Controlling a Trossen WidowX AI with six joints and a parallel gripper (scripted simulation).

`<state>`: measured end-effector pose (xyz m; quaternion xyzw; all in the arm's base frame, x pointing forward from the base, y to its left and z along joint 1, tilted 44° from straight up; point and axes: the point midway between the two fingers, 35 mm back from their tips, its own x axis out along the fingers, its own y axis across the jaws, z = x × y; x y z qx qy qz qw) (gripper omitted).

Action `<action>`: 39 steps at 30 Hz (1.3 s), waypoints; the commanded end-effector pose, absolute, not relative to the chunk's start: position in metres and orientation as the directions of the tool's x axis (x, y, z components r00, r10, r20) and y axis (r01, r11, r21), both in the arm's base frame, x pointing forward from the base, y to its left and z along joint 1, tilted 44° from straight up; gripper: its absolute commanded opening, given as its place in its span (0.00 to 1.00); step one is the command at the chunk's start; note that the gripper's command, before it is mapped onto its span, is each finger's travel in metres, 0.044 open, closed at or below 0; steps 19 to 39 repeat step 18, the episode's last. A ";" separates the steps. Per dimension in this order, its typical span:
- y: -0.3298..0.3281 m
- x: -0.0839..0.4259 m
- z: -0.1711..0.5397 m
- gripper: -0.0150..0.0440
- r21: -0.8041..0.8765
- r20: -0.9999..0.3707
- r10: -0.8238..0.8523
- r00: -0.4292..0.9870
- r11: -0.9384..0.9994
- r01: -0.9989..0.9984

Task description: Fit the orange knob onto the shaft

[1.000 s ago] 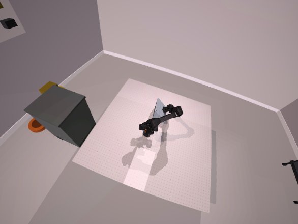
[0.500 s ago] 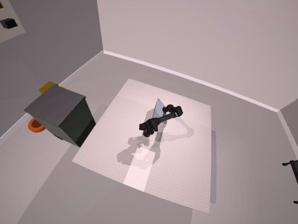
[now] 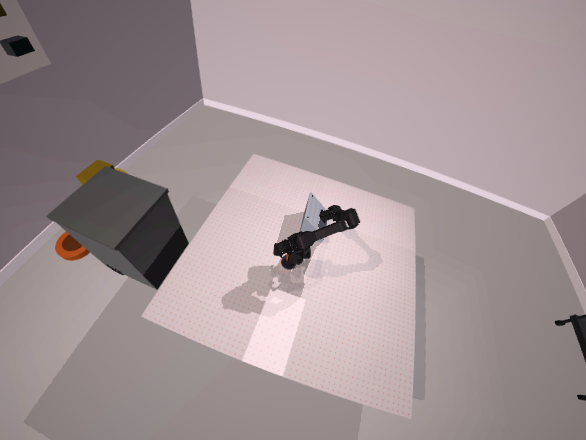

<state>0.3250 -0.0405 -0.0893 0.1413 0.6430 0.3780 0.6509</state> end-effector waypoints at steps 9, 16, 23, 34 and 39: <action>-0.099 0.336 -0.028 1.00 0.668 -0.733 0.671 -0.113 0.677 -0.310; -0.107 0.338 -0.021 1.00 0.668 -0.732 0.671 -0.113 0.676 -0.310; -0.107 0.338 -0.021 1.00 0.668 -0.732 0.671 -0.113 0.676 -0.310; -0.107 0.338 -0.021 1.00 0.668 -0.732 0.671 -0.113 0.676 -0.310; -0.107 0.338 -0.021 1.00 0.668 -0.732 0.671 -0.113 0.676 -0.310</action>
